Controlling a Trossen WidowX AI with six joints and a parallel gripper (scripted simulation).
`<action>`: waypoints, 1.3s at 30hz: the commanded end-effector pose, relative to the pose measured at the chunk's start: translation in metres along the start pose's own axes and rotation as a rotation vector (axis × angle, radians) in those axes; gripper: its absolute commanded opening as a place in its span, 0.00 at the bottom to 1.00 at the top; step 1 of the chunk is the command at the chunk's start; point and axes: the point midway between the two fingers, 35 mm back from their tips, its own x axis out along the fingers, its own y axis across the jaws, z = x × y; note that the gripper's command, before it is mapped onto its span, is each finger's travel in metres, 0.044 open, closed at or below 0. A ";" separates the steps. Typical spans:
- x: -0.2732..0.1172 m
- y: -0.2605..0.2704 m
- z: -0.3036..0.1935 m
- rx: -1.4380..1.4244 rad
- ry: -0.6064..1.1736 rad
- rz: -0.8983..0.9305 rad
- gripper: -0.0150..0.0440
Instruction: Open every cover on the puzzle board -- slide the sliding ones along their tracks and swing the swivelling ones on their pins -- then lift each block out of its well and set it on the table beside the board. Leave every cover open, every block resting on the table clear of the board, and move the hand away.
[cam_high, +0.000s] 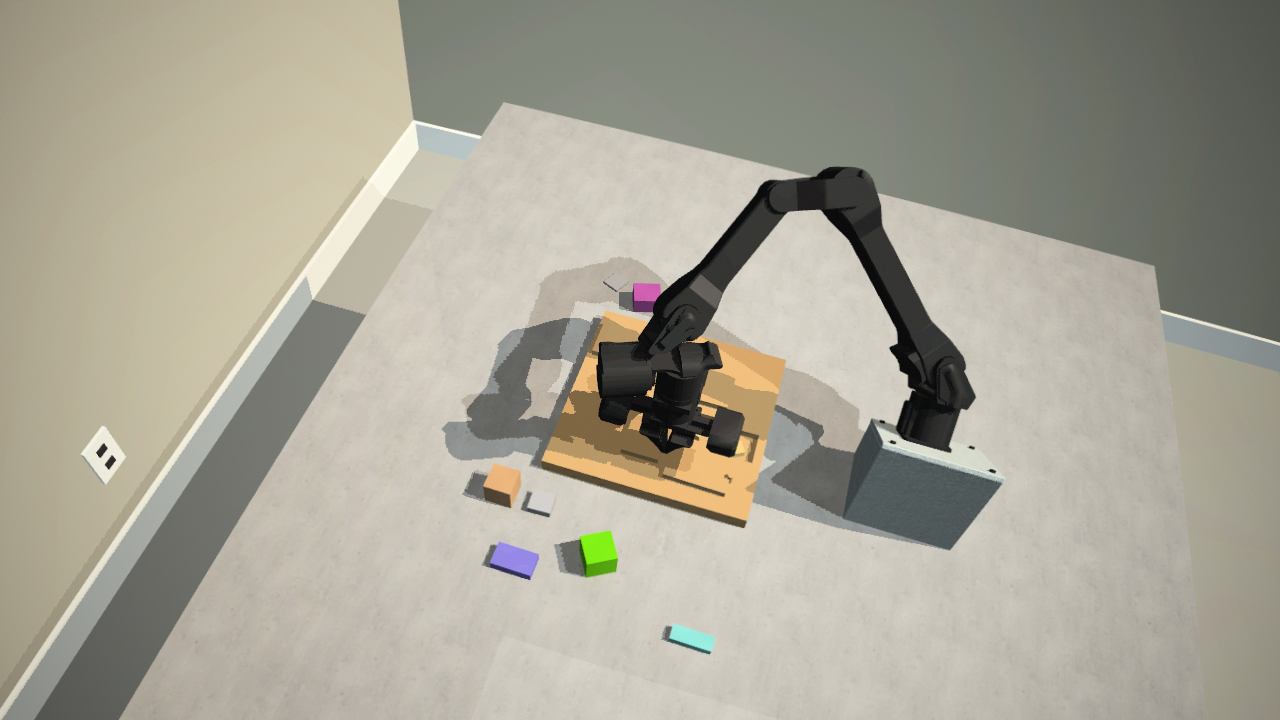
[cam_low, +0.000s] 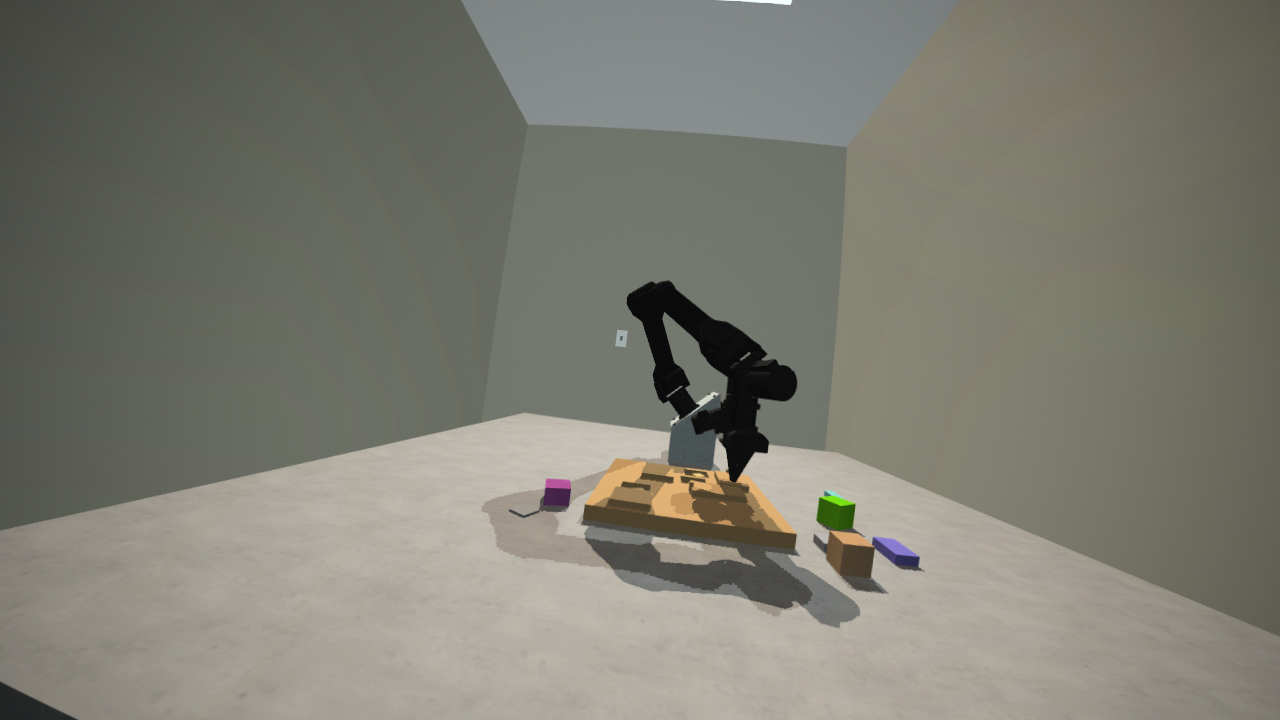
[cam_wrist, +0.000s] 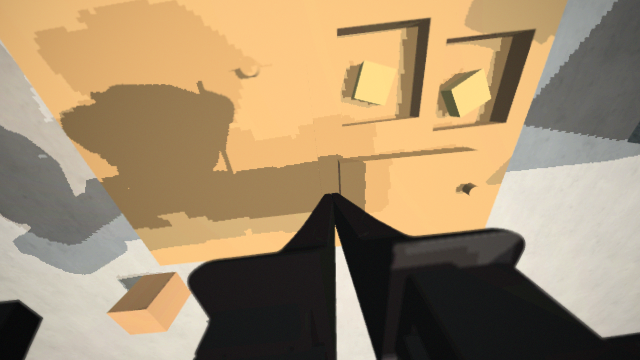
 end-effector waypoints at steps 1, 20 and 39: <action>0.005 -0.001 0.001 -0.004 -0.005 -0.002 0.25; 0.016 0.005 -0.001 -0.003 -0.006 -0.002 0.25; 0.017 0.025 -0.005 -0.002 -0.006 -0.001 0.25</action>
